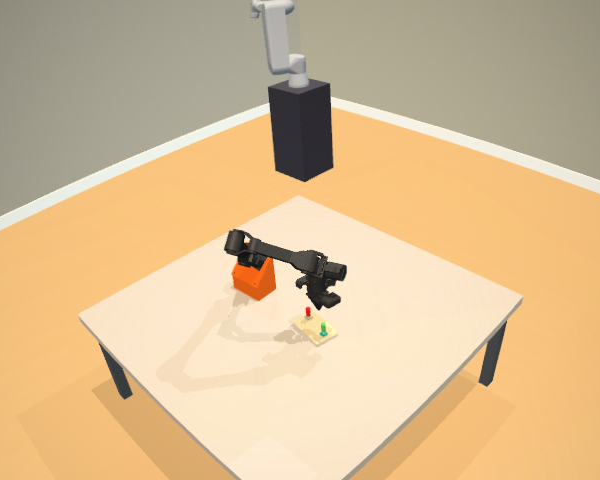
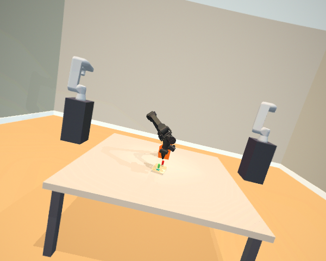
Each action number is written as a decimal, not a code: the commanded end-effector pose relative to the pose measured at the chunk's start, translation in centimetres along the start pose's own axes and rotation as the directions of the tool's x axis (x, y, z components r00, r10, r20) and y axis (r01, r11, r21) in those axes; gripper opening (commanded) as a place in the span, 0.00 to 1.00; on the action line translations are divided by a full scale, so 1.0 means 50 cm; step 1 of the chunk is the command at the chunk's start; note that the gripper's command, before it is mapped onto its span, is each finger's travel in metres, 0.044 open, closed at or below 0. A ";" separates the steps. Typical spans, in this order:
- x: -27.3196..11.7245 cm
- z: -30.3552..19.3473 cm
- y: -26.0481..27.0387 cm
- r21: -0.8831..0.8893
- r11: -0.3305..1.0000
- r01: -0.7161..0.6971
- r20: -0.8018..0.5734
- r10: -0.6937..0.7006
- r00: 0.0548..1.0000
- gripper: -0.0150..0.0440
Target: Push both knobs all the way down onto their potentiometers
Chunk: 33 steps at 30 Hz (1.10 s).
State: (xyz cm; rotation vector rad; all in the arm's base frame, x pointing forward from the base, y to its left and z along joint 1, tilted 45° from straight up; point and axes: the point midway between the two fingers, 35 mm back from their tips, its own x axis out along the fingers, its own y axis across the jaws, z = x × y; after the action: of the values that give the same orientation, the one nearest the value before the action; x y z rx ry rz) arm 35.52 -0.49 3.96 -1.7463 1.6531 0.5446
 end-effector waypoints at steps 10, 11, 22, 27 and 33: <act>-0.006 -0.007 -0.027 -0.424 0.905 -0.010 0.005 0.014 1.000 0.25; -0.007 -0.008 -0.029 -0.455 0.890 -0.010 0.005 0.014 1.000 0.25; -0.014 -0.016 -0.050 -0.753 0.658 -0.010 0.006 0.021 1.000 0.25; -0.017 -0.020 -0.060 -0.855 0.519 -0.007 0.006 0.025 1.000 0.25; -0.021 -0.025 -0.071 -0.943 0.333 -0.003 0.007 0.029 1.000 0.25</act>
State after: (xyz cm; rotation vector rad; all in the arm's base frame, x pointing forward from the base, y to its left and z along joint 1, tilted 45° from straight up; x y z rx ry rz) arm 38.43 -0.67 6.14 -2.4318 1.4027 1.7335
